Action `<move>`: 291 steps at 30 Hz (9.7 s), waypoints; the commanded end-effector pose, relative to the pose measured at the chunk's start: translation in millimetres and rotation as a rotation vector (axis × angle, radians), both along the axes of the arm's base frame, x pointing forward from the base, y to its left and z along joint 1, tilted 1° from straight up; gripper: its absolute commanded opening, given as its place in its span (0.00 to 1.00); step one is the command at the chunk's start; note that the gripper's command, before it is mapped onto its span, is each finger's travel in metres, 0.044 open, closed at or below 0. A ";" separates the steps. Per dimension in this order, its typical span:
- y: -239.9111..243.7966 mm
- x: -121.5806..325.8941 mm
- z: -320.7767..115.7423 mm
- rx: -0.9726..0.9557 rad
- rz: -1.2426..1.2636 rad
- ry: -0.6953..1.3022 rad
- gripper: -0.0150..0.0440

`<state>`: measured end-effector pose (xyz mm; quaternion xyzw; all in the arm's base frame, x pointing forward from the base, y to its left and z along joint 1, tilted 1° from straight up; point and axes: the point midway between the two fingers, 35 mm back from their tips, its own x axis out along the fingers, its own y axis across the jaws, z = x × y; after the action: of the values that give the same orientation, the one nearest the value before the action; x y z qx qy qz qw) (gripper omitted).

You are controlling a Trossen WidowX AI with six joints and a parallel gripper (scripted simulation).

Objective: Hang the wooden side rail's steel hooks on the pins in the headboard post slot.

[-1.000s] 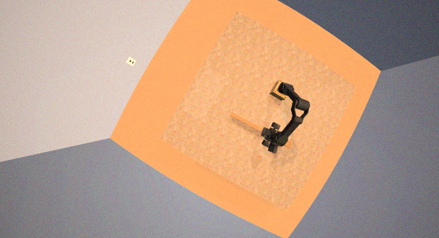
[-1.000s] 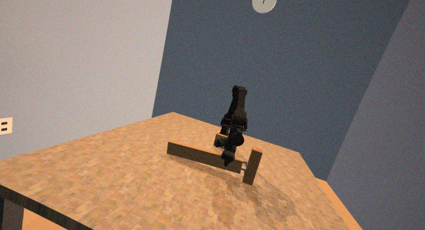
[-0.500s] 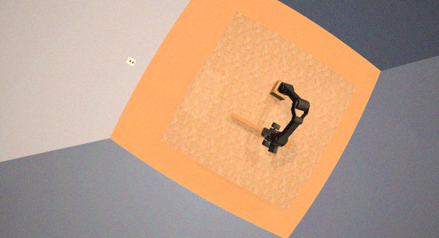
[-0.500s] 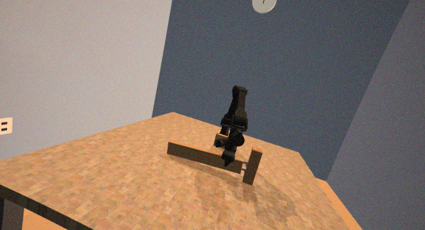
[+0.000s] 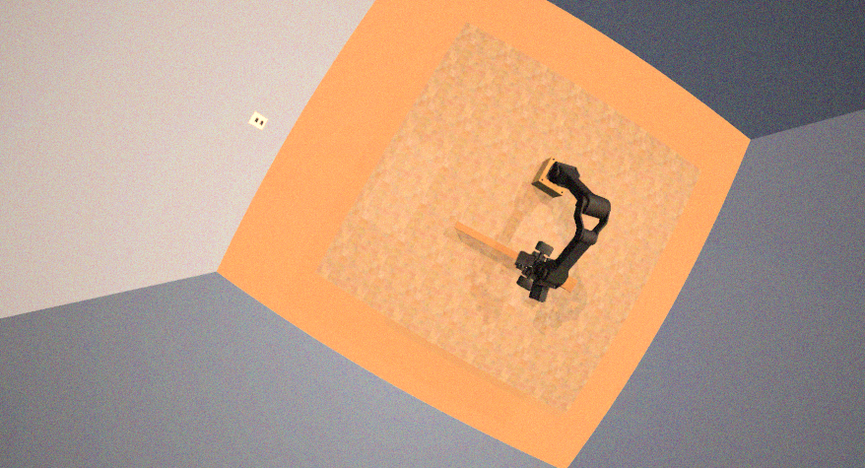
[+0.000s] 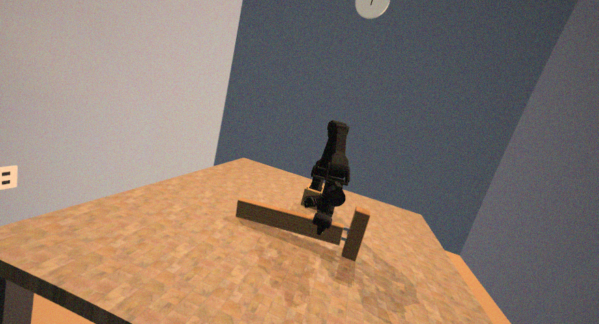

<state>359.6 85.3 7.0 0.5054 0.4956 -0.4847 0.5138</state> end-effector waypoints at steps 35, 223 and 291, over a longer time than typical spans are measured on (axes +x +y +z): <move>5.8 4.7 4.6 0.005 -0.003 -0.015 0.25; 19.3 5.0 -3.6 0.006 -0.003 -0.015 0.25; 17.8 3.9 -12.2 -0.002 -0.006 -0.008 0.74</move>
<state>363.4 103.1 -5.3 0.5082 0.4916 -0.4850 0.5147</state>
